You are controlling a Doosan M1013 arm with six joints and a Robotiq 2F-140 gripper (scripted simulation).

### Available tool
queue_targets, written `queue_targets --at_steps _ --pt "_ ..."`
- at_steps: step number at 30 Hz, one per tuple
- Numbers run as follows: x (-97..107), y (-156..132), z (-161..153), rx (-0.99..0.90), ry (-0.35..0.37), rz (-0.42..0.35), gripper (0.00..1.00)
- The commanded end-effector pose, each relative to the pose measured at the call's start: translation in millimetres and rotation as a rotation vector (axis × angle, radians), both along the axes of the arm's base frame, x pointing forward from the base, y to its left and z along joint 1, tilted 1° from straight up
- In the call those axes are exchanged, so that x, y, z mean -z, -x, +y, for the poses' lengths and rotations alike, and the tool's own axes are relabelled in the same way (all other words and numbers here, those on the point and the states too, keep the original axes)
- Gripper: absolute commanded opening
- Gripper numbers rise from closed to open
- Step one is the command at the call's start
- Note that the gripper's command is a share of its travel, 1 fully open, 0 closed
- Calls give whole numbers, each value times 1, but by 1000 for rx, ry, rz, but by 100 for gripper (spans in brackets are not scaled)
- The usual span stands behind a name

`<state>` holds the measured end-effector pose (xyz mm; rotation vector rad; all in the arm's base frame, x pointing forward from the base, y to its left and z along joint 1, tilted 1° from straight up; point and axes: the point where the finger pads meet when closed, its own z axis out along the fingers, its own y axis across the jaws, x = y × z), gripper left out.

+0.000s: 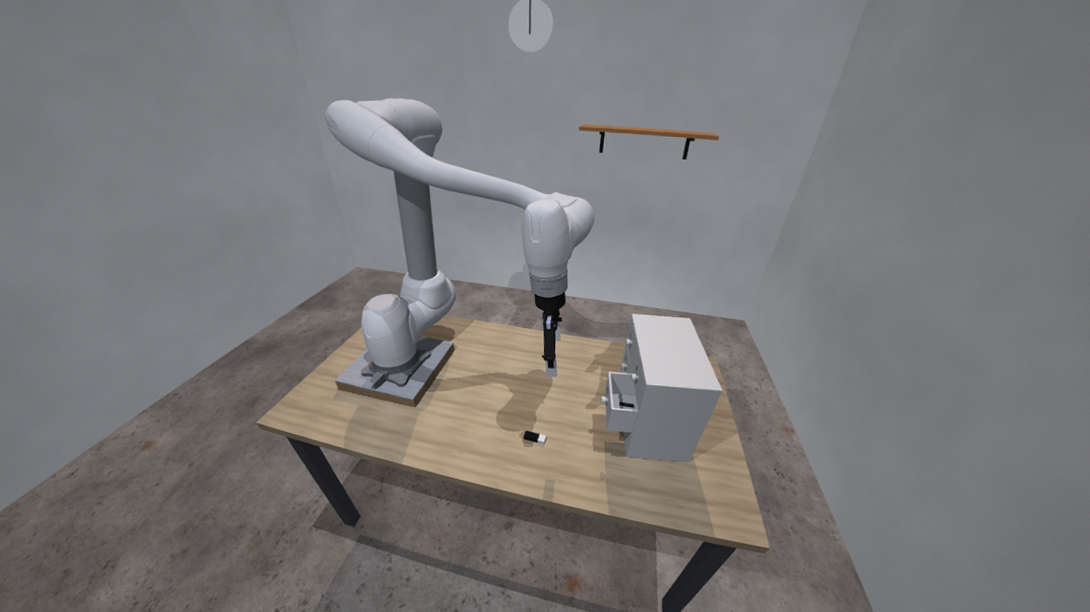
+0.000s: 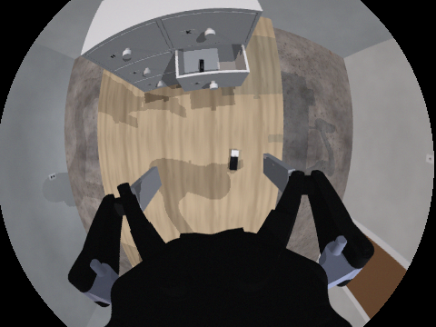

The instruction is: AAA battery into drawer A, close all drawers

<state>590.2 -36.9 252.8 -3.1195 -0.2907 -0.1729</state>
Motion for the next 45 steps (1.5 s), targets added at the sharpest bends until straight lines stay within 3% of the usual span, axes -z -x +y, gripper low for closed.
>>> queue_targets --at_steps 1,11,29,31,34,37,45 --pt "-1 0 1 0 9 51 100" --pt "-2 0 1 1 16 91 100" --pt "-3 1 0 1 17 93 100" --pt "-1 17 -9 1 17 93 100" --pt "4 67 -33 1 17 93 100" --pt "7 84 -39 1 17 93 100" --pt "7 84 -40 0 15 86 100"
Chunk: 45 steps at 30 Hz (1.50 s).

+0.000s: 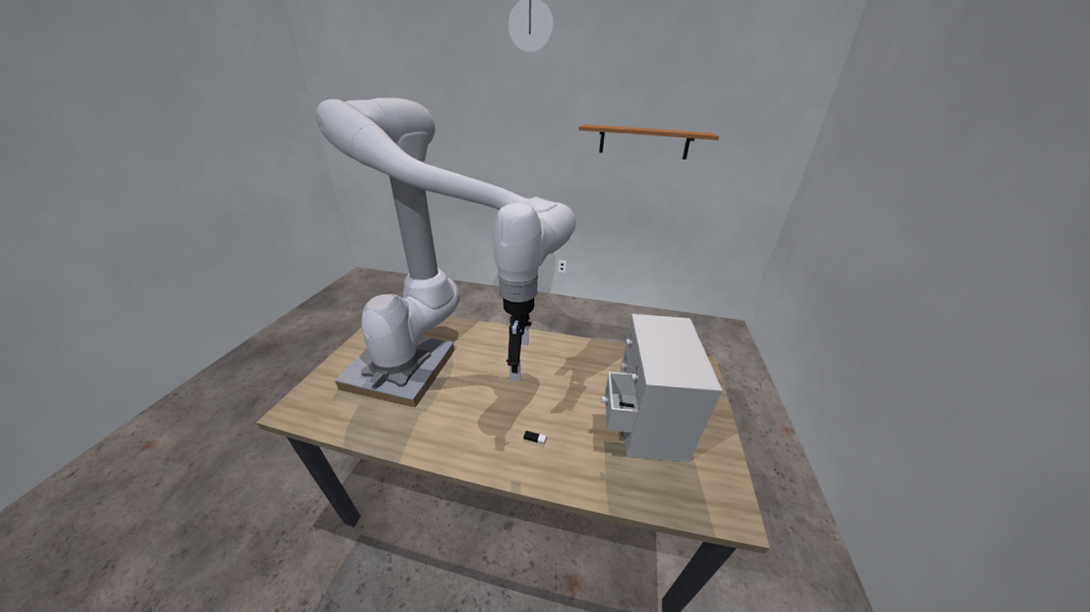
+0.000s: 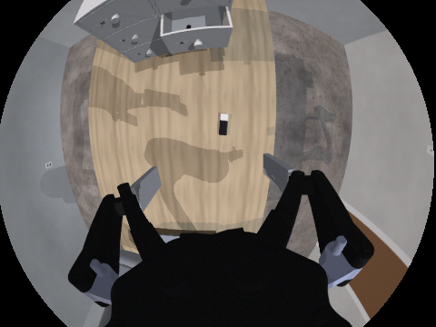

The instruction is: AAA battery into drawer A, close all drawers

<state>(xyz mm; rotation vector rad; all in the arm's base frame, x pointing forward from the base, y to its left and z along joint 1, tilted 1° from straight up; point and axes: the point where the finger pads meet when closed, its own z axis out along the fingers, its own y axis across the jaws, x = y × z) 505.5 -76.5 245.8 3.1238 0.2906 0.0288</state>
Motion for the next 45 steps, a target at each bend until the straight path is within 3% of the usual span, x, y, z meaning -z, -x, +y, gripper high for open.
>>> queue_targets --at_steps 1,6,11,13,22,28,30,45 --pt "1 -1 0 0 -2 -9 100" --pt "5 -5 1 -1 -12 -60 100" --pt "14 -14 3 -1 -32 -166 100" --pt "14 -14 3 -1 -32 -166 100" --pt "39 -41 7 -3 -91 -481 100" --pt "52 -54 10 -5 -121 -637 100" --pt "52 -54 10 -5 -121 -637 100" --pt "73 -75 14 -6 -170 -891 100"
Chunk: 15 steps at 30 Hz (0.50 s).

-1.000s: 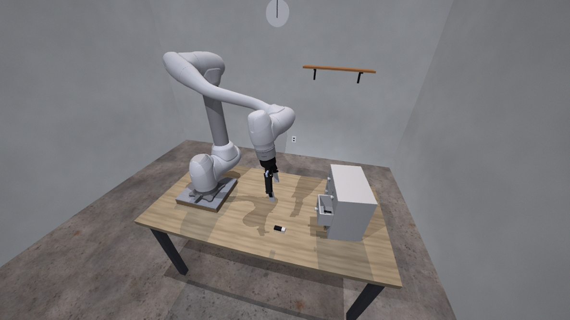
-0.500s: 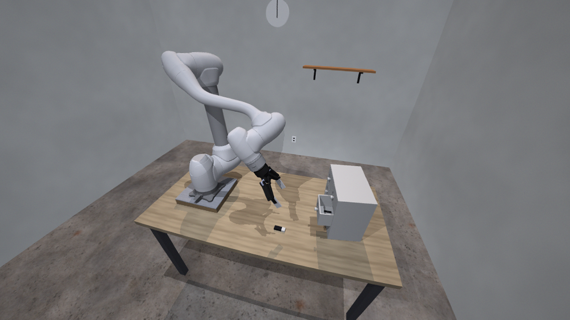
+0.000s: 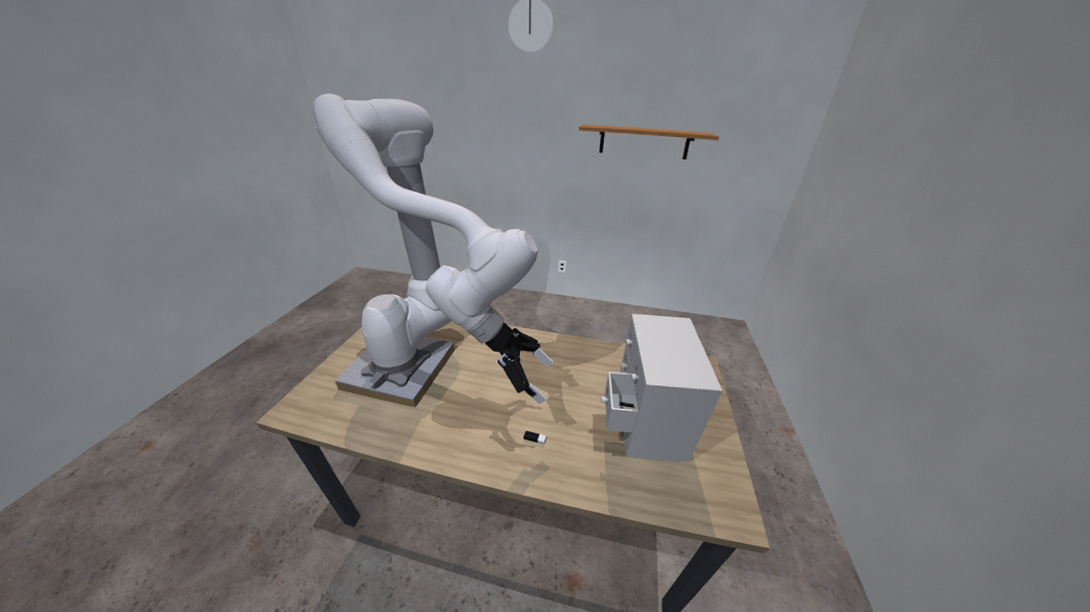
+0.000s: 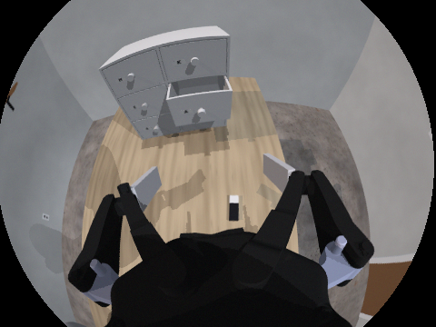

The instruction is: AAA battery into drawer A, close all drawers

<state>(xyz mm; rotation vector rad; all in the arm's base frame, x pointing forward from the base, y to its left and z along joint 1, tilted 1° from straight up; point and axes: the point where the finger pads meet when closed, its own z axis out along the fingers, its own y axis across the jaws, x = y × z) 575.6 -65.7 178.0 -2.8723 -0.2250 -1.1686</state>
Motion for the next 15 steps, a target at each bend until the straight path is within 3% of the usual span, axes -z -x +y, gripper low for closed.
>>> queue_targets --at_steps 1,15 --pt "5 -5 4 -43 -45 -148 100" --pt "23 -24 6 -45 -81 -369 100"
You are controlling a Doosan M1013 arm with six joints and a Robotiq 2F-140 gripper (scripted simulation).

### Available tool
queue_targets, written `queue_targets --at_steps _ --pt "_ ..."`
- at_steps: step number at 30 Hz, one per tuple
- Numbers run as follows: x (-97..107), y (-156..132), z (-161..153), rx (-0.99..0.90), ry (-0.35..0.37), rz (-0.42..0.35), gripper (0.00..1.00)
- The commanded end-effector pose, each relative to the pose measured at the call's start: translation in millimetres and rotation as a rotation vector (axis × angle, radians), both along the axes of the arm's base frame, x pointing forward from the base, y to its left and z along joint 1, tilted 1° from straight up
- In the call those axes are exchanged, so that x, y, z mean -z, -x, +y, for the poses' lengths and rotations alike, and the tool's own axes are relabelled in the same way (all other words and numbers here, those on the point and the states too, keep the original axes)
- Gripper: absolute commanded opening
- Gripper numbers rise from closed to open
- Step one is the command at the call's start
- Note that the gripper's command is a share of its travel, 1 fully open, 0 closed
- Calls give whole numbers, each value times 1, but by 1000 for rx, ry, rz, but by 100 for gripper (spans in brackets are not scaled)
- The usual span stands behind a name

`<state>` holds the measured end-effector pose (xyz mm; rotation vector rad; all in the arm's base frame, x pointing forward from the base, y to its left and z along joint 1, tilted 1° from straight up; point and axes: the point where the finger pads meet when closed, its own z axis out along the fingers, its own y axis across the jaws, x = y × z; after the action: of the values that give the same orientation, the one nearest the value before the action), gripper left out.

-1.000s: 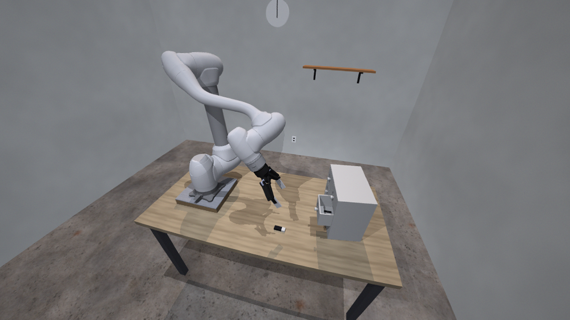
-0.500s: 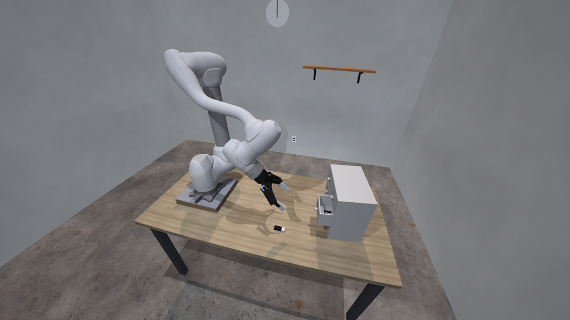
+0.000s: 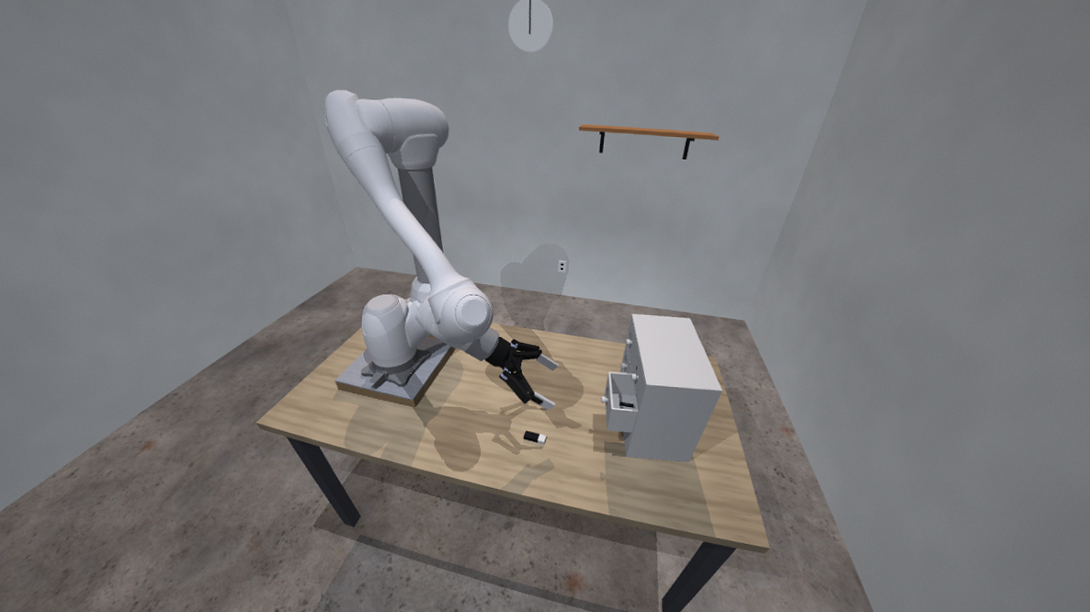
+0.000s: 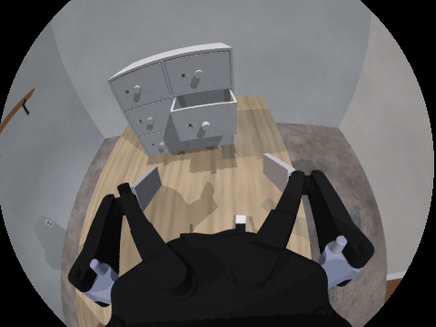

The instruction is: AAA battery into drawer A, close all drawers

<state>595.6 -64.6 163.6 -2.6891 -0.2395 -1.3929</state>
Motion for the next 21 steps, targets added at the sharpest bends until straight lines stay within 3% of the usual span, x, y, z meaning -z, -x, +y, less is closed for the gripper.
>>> queue_targets --at_steps 1,17,18,21 --pt "10 -5 6 3 -15 -207 100" --pt "16 -11 6 4 -27 -279 100" --pt "16 -11 6 4 -27 -279 0" --pt "16 -11 6 4 -27 -279 0"
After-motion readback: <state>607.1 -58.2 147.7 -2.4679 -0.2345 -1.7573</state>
